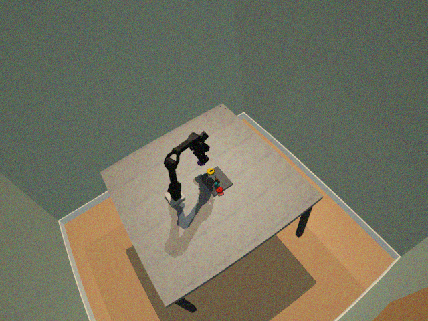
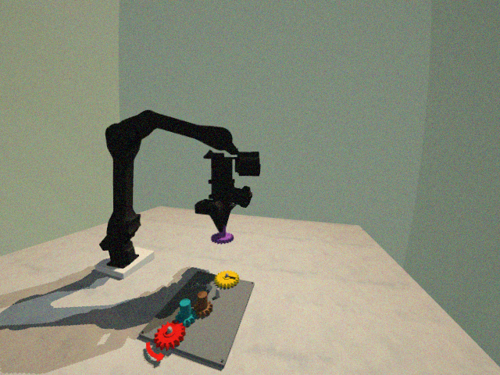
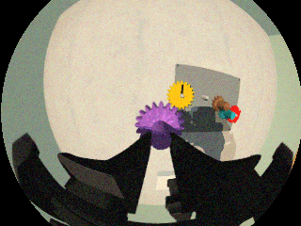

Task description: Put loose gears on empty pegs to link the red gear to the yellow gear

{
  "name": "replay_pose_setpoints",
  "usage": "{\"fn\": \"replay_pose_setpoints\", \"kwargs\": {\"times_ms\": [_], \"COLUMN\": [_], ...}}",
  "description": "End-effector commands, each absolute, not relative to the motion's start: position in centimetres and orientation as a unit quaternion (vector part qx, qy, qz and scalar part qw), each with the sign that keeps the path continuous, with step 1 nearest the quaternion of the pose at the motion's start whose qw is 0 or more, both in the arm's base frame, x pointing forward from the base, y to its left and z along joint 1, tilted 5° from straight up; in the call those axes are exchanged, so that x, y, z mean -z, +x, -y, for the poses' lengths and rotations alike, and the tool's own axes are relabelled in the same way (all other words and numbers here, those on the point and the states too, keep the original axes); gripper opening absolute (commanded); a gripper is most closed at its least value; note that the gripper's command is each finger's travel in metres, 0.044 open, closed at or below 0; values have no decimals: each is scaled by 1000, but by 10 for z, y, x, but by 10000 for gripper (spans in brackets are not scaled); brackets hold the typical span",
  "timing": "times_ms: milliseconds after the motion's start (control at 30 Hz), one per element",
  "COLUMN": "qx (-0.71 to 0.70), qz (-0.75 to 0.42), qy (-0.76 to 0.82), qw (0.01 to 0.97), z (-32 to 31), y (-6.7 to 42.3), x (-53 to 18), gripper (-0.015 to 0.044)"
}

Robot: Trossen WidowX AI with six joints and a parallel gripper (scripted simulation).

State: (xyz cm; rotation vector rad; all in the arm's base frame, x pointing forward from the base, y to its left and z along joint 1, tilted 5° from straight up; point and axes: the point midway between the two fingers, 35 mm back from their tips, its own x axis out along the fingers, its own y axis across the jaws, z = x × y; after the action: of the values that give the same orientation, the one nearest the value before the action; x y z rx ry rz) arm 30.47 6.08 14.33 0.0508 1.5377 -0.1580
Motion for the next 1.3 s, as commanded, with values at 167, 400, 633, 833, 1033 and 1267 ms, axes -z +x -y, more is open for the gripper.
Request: {"fn": "replay_pose_setpoints", "kwargs": {"times_ms": [167, 400, 633, 833, 1033, 1267], "qx": [70, 69, 68, 67, 66, 66], "qz": [-695, -695, -695, -695, -695, -695], "qy": [17, 15, 13, 11, 9, 7], "qw": [716, 716, 716, 716, 716, 716], "z": [-41, -25, -9, 5, 19, 36], "y": [311, 316, 320, 323, 325, 326], "x": [-137, -133, -128, -124, -121, -116], "gripper": [0, 0, 0, 0, 0, 0]}}
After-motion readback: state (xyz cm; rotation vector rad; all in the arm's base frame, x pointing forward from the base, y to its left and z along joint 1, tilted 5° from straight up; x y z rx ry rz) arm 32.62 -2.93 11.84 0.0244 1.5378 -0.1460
